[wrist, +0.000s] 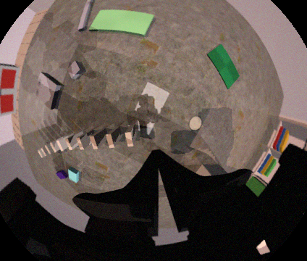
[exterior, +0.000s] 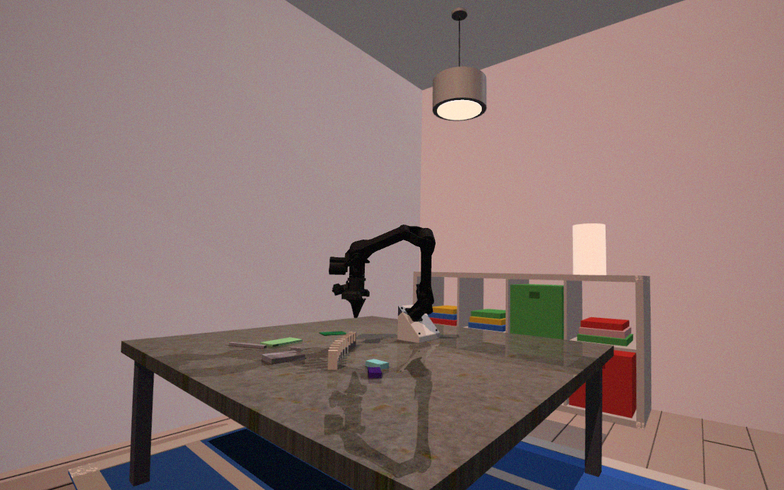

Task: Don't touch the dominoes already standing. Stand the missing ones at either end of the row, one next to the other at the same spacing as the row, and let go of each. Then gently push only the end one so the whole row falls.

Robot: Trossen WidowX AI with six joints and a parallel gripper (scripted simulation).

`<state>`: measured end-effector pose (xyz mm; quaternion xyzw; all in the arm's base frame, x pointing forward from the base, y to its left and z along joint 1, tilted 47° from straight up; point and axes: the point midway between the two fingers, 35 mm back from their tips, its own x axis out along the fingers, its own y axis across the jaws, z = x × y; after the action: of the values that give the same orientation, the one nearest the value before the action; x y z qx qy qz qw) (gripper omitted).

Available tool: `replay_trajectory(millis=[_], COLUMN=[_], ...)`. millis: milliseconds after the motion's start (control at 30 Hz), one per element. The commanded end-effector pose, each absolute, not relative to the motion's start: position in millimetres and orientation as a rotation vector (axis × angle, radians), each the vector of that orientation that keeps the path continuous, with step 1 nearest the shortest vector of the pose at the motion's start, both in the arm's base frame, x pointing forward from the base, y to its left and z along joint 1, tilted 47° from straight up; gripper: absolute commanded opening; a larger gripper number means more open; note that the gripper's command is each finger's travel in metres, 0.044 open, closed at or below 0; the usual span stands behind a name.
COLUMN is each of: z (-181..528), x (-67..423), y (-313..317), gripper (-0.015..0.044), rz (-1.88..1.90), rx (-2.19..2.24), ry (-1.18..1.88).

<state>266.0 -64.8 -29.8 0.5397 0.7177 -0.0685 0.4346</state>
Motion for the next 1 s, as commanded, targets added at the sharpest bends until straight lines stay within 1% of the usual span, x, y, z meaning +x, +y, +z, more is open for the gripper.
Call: replay_trajectory(millis=[0,167,333,533,967], z=[-29,-37,-83,-84,-77], x=[267,267,264,264,282], y=[-65,-57,-8,-6,1], gripper=[0.0000,0.0000,0.0000,0.0000,0.0000], rz=[-0.172,-0.173,-0.169,-0.168,-0.169], rx=[1.347,1.347,1.350,1.350,1.349], ry=[1.784,1.783,1.784,1.785,1.783])
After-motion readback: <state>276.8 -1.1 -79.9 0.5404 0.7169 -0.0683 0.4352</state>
